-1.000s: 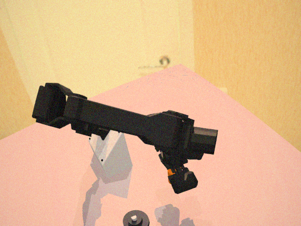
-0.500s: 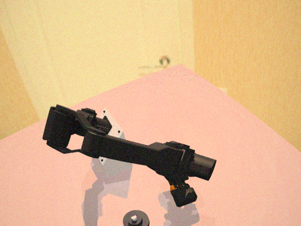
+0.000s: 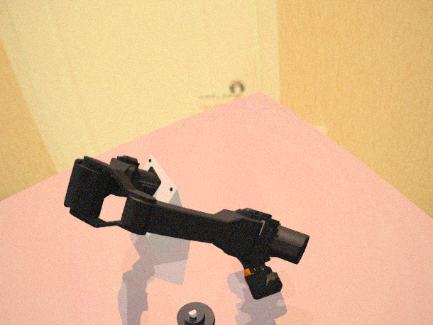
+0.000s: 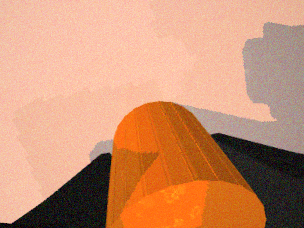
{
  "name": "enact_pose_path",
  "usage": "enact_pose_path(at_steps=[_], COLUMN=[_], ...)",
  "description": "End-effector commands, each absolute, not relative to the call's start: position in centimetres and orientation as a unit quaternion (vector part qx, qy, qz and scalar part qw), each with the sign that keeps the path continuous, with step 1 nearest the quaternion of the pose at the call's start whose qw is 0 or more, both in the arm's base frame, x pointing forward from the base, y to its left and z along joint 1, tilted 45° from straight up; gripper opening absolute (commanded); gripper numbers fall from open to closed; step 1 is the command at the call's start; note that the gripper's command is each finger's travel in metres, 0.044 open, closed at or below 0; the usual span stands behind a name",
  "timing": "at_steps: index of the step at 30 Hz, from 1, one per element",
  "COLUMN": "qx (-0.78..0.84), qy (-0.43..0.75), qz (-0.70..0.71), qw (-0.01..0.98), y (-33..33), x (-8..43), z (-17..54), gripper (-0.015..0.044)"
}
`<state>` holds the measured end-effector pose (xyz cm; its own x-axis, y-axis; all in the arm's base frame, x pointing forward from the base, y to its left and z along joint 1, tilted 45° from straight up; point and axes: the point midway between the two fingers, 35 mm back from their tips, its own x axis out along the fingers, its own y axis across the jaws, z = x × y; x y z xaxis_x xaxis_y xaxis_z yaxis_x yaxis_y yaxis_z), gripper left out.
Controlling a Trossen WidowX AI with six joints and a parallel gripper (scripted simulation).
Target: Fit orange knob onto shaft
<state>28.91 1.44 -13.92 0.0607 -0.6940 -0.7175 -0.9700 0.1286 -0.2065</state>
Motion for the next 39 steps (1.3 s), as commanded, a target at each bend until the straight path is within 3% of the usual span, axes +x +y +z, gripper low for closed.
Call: enact_pose_path(at_steps=[1, 17, 25, 39], qx=[-0.632, -0.632, -0.634, -0.634], qy=[0.659, 0.659, 0.656, 0.656], qz=[0.191, 0.191, 0.192, 0.192], qw=[0.362, 0.362, 0.362, 0.362], y=[1.4, 1.4, 7.2, 6.0], x=[28.9, 28.9, 28.4, 28.5], z=[-13.9, -13.9, -8.1, -9.3], gripper=[0.0236, 0.024, 0.044, 0.044])
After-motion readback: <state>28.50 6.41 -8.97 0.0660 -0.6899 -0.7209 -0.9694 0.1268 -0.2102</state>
